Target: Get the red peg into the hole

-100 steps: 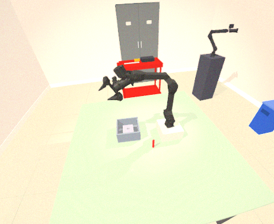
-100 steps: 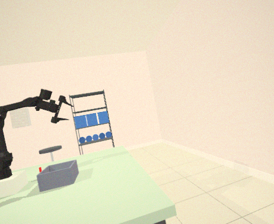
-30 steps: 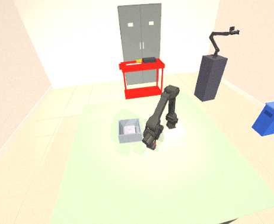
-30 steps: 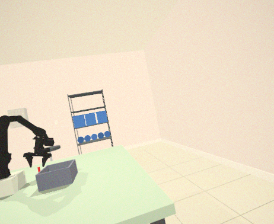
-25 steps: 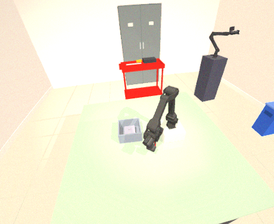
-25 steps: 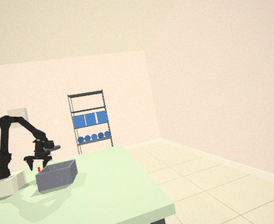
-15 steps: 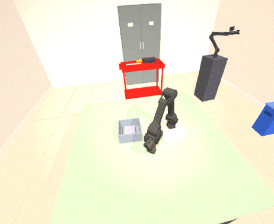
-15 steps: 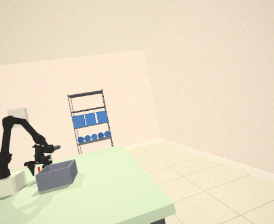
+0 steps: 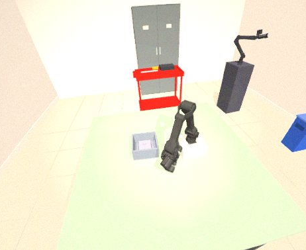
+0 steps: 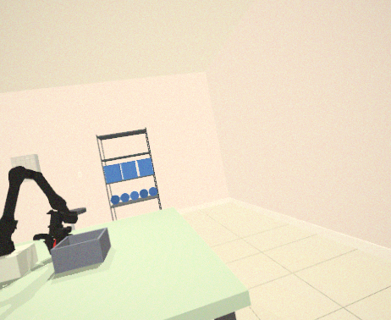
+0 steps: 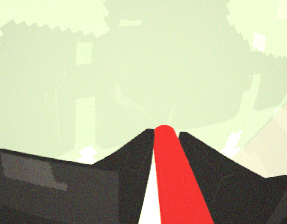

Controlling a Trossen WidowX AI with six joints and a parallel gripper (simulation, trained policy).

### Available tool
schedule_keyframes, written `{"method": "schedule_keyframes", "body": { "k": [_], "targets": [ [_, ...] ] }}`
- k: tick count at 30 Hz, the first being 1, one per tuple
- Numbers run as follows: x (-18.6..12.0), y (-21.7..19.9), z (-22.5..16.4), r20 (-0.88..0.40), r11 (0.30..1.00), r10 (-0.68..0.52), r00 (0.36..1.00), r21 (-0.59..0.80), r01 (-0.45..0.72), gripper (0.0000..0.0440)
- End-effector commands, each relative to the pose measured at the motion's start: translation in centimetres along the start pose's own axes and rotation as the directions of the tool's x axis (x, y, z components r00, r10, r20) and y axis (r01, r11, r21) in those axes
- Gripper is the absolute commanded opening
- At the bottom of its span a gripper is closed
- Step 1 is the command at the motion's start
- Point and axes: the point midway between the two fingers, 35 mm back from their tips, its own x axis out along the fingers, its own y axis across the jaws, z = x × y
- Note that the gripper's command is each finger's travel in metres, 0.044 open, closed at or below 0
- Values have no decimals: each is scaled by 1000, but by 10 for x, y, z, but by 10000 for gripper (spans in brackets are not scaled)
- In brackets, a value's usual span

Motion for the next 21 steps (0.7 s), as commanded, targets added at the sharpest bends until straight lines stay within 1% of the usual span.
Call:
{"method": "schedule_keyframes", "body": {
  "k": [1, 13, 21],
  "targets": [
    [-8, -1, 8, 25, 1000, -8, 1000, -5, 8, 0],
    [-55, -11, 38, 98, 1000, -10, 995, 4, 10, 0],
    [-90, -17, 65, 139, 998, 4, 990, 55, -12, 0]
  ]
}}
